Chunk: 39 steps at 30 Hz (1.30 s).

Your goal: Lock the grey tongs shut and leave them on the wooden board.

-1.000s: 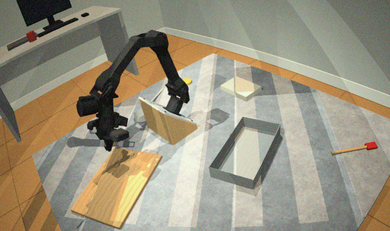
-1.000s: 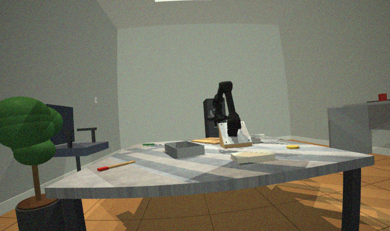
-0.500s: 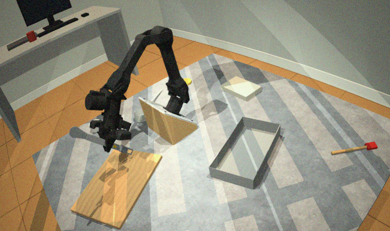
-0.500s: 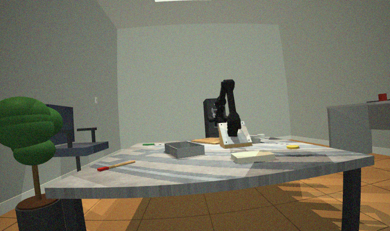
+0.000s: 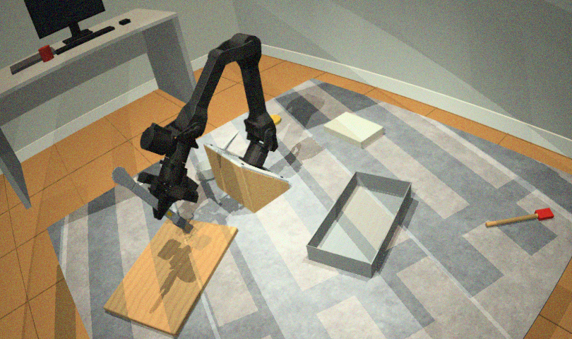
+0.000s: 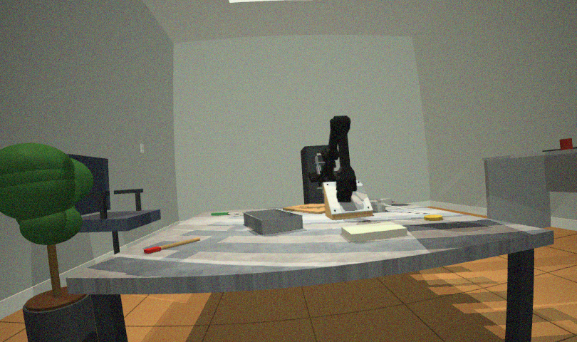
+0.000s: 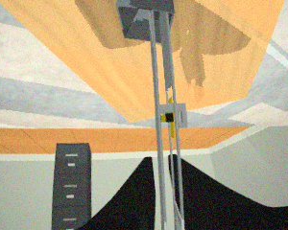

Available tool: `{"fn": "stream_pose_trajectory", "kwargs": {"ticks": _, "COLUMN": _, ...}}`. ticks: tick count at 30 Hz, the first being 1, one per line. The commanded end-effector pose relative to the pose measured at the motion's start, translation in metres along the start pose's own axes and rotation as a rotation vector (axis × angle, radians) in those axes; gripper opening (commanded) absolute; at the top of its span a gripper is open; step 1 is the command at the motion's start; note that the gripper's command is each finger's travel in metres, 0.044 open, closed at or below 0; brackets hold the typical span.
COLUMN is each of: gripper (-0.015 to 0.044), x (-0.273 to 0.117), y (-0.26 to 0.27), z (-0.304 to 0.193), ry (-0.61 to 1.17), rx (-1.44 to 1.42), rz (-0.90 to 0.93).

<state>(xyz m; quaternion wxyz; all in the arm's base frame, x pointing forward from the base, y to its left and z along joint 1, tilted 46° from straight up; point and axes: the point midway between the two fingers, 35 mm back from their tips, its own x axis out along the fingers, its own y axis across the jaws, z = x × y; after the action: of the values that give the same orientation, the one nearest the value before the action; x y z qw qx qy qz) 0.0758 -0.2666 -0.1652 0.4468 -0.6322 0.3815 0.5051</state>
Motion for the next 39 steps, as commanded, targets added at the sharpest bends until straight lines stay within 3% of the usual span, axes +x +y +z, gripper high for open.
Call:
{"fn": "stream_pose_trajectory", "kwargs": {"ticks": 1, "gripper": -0.015, "x": -0.008, "y": -0.001, "z": -0.001, "ry": 0.082, "rx": 0.003, "rz": -0.003}}
{"fn": "stream_pose_trajectory", "kwargs": {"ticks": 20, "gripper": -0.015, "x": -0.044, "y": -0.008, "z": 0.012, "ry": 0.361, "rx": -0.008, "rz": -0.003}}
{"fn": "stream_pose_trajectory", "kwargs": {"ticks": 39, "gripper": -0.015, "x": -0.044, "y": -0.008, "z": 0.012, "ry": 0.364, "rx": -0.008, "rz": -0.003}}
